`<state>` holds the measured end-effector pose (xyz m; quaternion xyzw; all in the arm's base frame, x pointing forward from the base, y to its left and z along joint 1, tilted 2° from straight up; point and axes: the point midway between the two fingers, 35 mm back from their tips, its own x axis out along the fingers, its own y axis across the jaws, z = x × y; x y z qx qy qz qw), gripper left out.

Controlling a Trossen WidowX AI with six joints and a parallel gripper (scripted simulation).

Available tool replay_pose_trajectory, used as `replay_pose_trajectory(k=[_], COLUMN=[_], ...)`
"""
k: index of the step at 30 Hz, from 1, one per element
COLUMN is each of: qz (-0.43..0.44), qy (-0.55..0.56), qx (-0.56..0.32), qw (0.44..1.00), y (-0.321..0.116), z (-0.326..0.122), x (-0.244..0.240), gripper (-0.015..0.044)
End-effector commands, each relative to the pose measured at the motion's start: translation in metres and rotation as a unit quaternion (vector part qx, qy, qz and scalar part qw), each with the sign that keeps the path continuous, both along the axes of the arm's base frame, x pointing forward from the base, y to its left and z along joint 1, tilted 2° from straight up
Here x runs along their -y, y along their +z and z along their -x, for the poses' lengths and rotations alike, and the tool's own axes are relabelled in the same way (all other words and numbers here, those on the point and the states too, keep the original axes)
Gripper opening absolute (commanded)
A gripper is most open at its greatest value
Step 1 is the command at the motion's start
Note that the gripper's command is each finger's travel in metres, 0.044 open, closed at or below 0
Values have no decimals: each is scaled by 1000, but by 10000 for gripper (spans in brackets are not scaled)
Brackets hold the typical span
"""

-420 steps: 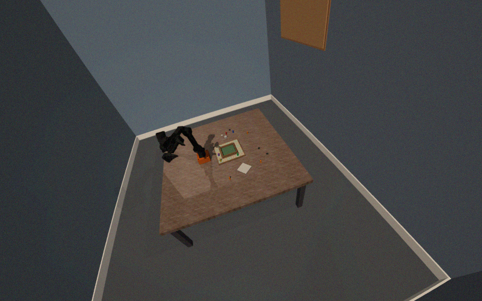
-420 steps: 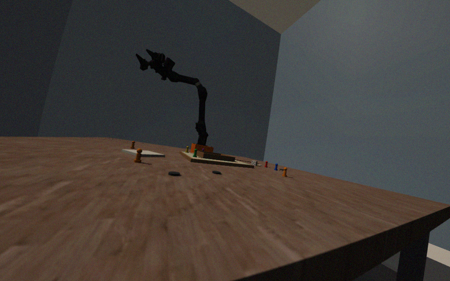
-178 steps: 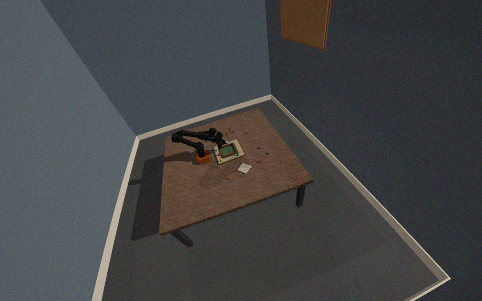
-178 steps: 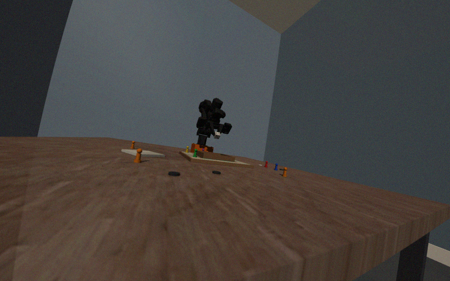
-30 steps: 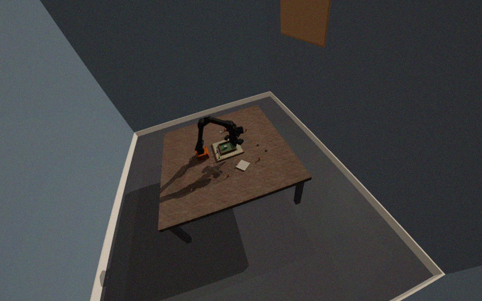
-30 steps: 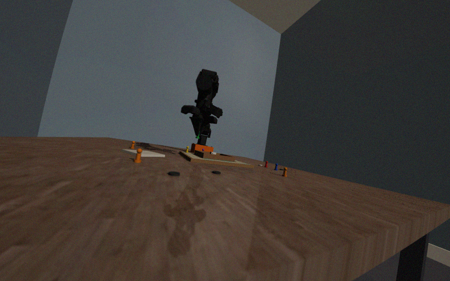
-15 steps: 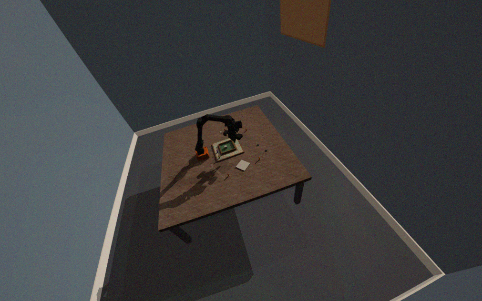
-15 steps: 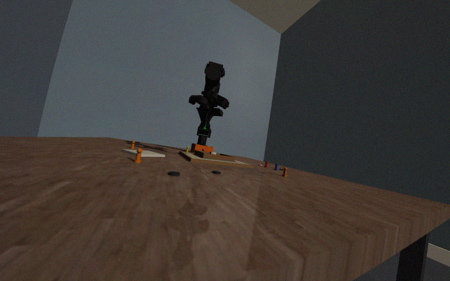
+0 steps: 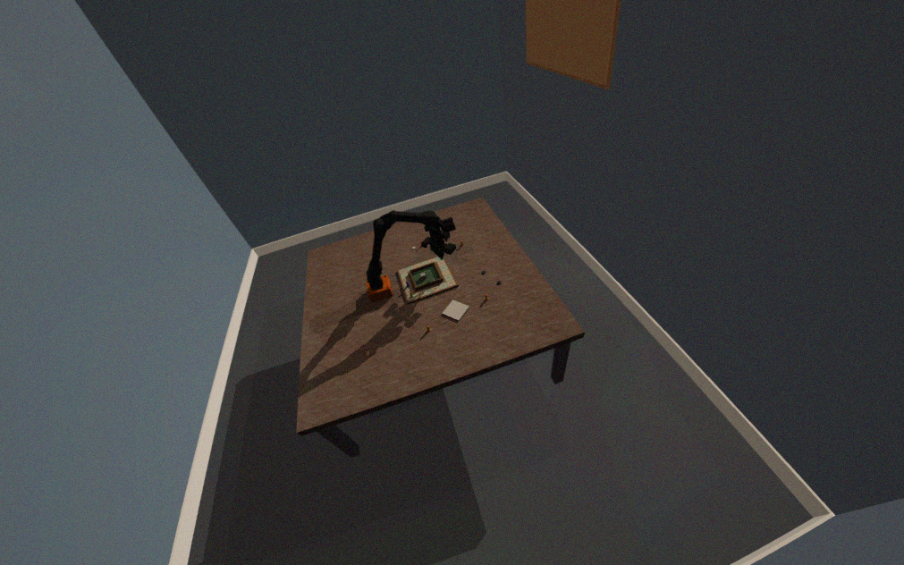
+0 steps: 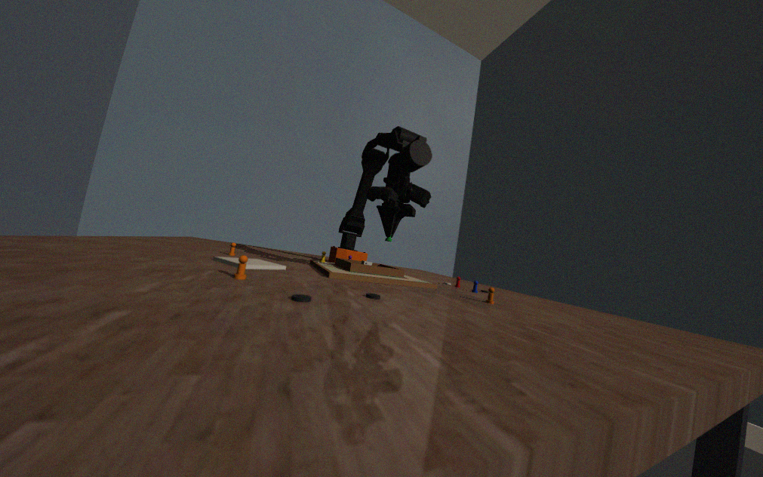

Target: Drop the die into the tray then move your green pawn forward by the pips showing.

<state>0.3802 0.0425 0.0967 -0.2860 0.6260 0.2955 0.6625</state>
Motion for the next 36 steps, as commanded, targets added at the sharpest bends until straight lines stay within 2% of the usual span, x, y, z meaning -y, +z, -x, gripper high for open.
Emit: replay_pose_trajectory(k=[1,15,20,26,36], qz=[1,-3,-4,-4,-4], qy=[-1,-2,-2,-2,-2], qx=[-4,-5,-5,-5,-5], qw=[1000,1000,1000,1000,1000], y=[-11,-37,-43,-71,-78], z=[0,14,14,13,13], x=[-26,-115,-117,-118,-118], gripper=[0,0,0,0,0])
